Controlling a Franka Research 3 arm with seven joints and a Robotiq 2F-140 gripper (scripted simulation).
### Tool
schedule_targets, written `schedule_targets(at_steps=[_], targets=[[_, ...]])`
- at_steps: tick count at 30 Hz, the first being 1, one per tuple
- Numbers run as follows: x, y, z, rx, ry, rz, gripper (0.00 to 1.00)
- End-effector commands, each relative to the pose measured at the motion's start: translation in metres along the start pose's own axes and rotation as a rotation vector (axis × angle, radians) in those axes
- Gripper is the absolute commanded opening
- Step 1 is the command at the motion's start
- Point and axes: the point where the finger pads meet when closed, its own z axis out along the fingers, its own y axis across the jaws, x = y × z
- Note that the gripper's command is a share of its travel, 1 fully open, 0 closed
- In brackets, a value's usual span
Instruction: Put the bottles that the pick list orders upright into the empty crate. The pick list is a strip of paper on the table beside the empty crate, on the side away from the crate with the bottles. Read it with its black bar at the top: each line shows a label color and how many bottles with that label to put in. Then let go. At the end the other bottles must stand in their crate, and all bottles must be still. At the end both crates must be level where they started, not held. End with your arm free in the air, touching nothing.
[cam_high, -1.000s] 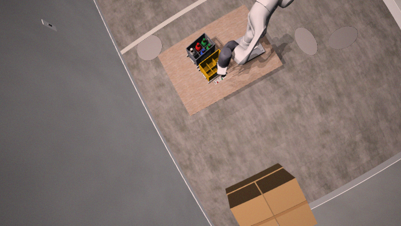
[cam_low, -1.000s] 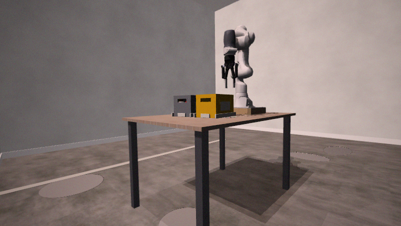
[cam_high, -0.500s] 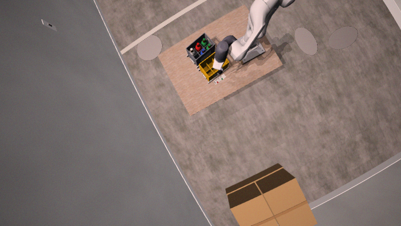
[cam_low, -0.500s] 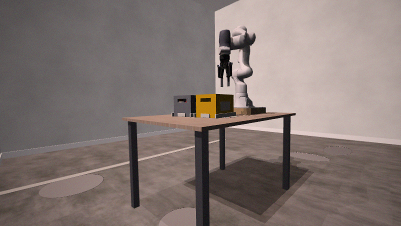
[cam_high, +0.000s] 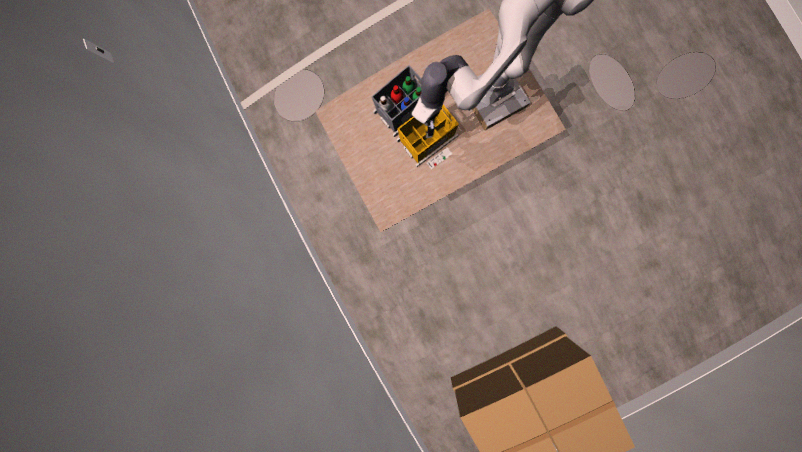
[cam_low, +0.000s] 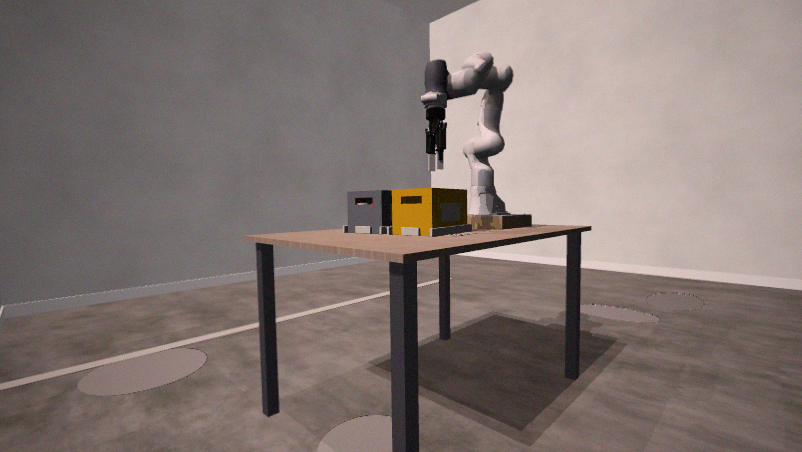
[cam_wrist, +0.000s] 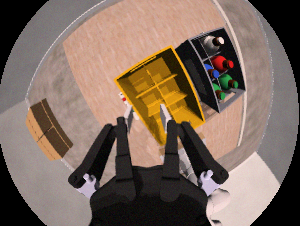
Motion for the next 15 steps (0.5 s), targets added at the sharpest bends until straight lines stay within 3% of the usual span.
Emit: schedule_targets(at_steps=[1, 15], targets=[[0.004, 0.016, -0.004, -0.007, -0.006, 0.157, 0.38], [0.030, 0.068, -0.019, -0.004, -0.001, 0.449, 0.38]])
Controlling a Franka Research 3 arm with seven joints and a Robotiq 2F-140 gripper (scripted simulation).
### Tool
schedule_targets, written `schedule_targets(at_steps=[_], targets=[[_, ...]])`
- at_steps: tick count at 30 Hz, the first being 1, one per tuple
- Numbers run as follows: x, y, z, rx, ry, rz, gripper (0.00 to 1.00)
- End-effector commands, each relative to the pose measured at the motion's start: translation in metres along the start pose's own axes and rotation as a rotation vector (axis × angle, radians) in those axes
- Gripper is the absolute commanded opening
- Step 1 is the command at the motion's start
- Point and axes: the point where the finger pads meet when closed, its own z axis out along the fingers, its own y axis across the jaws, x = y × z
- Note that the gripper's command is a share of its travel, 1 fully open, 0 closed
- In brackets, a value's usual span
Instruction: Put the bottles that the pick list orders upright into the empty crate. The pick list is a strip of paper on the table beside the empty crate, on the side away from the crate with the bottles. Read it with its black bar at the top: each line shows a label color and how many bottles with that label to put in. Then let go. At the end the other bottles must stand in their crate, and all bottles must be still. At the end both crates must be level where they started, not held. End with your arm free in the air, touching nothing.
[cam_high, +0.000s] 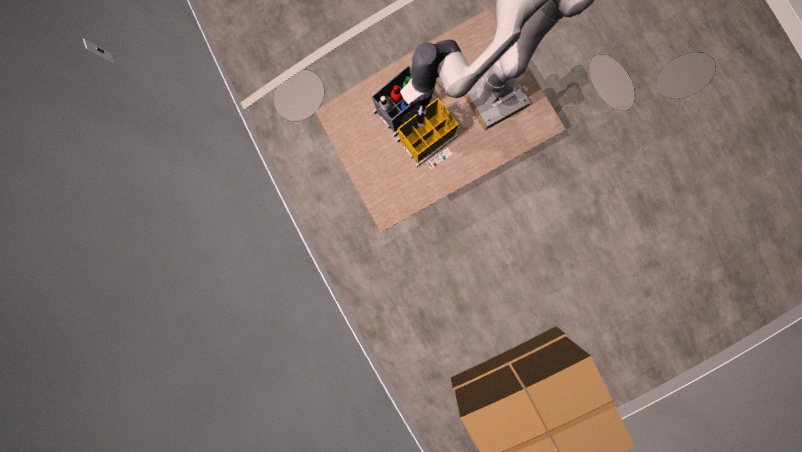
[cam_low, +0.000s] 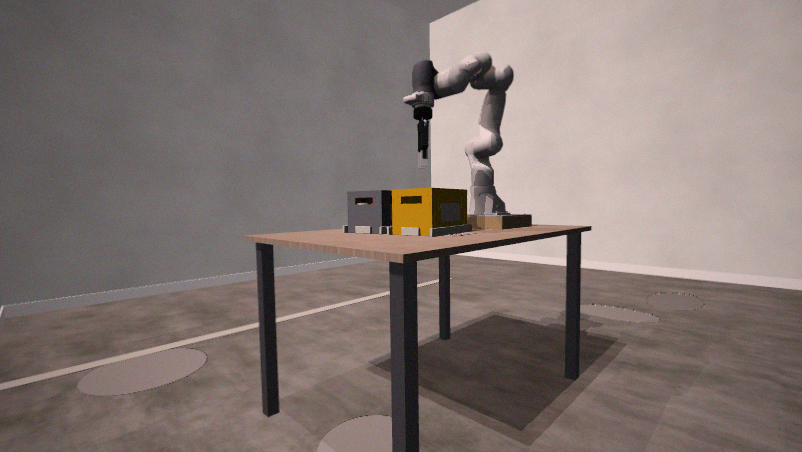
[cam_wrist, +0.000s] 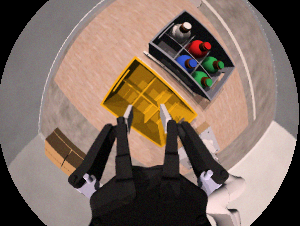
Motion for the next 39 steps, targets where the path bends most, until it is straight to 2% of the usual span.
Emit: schedule_targets(at_steps=[1, 8, 10, 11, 25, 27, 39], targets=[[0.010, 0.013, -0.005, -0.008, -0.004, 0.157, 0.38], [0.034, 0.037, -0.014, -0.004, 0.000, 0.310, 0.38], [0.034, 0.037, -0.014, -0.004, 0.000, 0.310, 0.38], [0.037, 0.040, -0.015, -0.004, 0.000, 0.368, 0.38], [0.084, 0.089, -0.033, -0.017, -0.005, 0.651, 0.38], [0.084, 0.089, -0.033, -0.017, -0.005, 0.651, 0.38], [0.125, 0.130, -0.048, -0.023, -0.008, 0.685, 0.38]])
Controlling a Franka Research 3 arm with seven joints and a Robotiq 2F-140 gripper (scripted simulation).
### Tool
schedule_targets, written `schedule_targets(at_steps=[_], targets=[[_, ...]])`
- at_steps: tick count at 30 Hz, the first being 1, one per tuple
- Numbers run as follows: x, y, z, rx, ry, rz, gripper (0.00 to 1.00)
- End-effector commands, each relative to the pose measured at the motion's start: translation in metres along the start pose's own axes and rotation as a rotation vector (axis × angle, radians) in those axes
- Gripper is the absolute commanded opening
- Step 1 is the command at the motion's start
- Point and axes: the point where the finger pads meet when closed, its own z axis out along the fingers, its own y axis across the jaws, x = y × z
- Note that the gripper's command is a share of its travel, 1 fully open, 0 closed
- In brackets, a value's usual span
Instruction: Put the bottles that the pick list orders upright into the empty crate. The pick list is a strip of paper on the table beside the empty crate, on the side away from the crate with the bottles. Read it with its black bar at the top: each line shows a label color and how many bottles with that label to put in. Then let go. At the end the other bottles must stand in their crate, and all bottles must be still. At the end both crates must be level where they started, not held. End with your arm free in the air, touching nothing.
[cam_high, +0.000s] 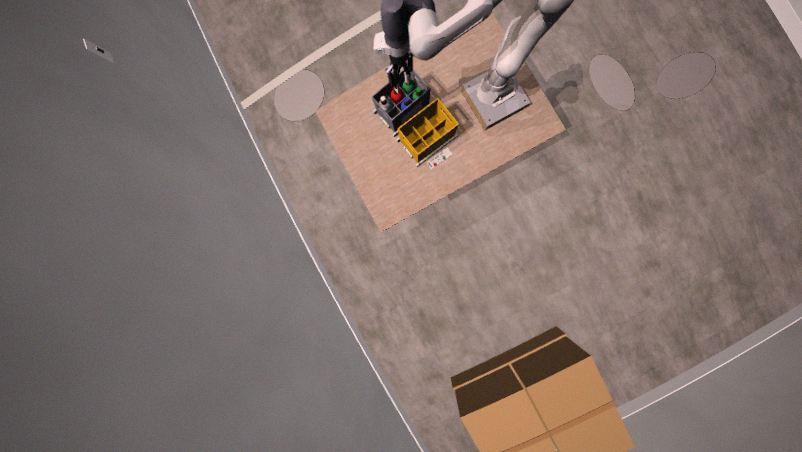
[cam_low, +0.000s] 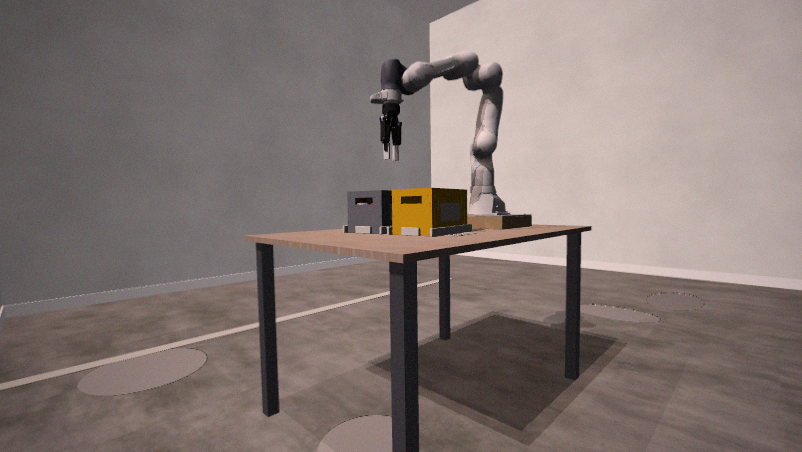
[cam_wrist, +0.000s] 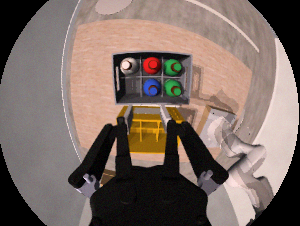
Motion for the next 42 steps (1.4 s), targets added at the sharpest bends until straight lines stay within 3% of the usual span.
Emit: schedule_targets(at_steps=[1, 5, 15, 42], targets=[[0.016, 0.006, -0.003, -0.015, -0.004, 0.015, 0.38], [0.026, 0.008, -0.005, -0.015, -0.004, 0.015, 0.38], [0.074, 0.014, -0.017, -0.015, -0.004, 0.015, 0.38], [0.074, 0.014, -0.017, -0.015, -0.004, 0.015, 0.38]])
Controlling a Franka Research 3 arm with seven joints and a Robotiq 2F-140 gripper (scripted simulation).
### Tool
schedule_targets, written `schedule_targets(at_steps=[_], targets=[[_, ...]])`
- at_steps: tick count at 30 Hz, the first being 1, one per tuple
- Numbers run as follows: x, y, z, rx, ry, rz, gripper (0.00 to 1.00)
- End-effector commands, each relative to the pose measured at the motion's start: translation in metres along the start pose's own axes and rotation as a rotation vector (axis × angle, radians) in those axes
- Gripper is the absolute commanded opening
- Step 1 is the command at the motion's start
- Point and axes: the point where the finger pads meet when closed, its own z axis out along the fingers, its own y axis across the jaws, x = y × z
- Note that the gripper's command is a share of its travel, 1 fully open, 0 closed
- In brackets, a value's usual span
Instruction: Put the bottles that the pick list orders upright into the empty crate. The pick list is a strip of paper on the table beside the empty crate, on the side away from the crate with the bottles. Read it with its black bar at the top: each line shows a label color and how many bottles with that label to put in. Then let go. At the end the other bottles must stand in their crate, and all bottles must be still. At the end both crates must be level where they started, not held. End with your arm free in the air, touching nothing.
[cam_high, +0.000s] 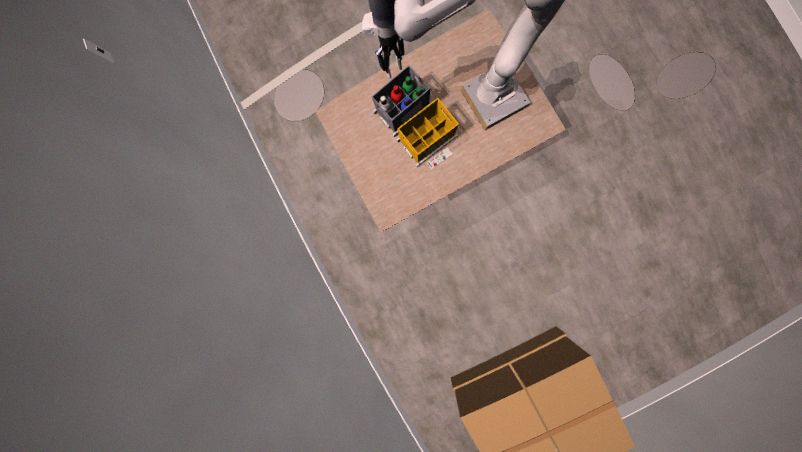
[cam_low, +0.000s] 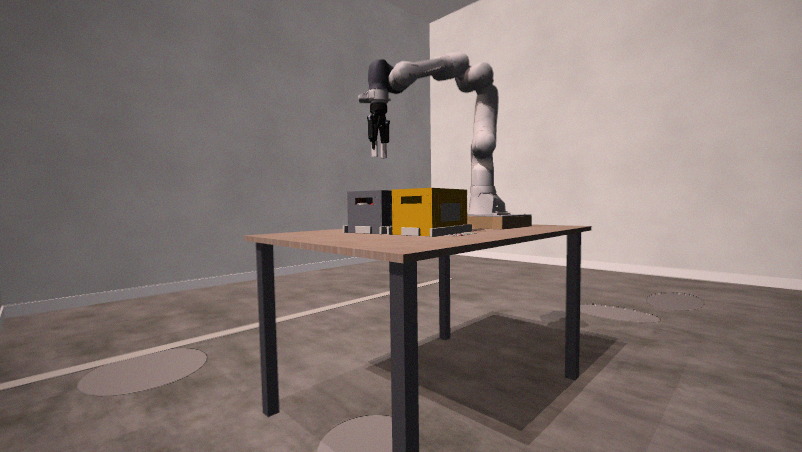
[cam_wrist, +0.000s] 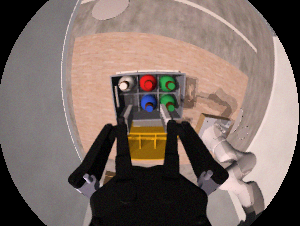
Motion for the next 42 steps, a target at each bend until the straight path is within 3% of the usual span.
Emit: schedule_targets(at_steps=[1, 31, 37, 42], targets=[[0.000, 0.000, 0.000, -0.003, -0.001, -0.006, 0.38], [0.000, 0.000, 0.000, -0.003, -0.001, -0.006, 0.38], [0.008, 0.003, 0.029, -0.003, -0.002, -0.202, 0.38], [0.015, 0.004, 0.053, -0.012, -0.007, -0.276, 0.38]])
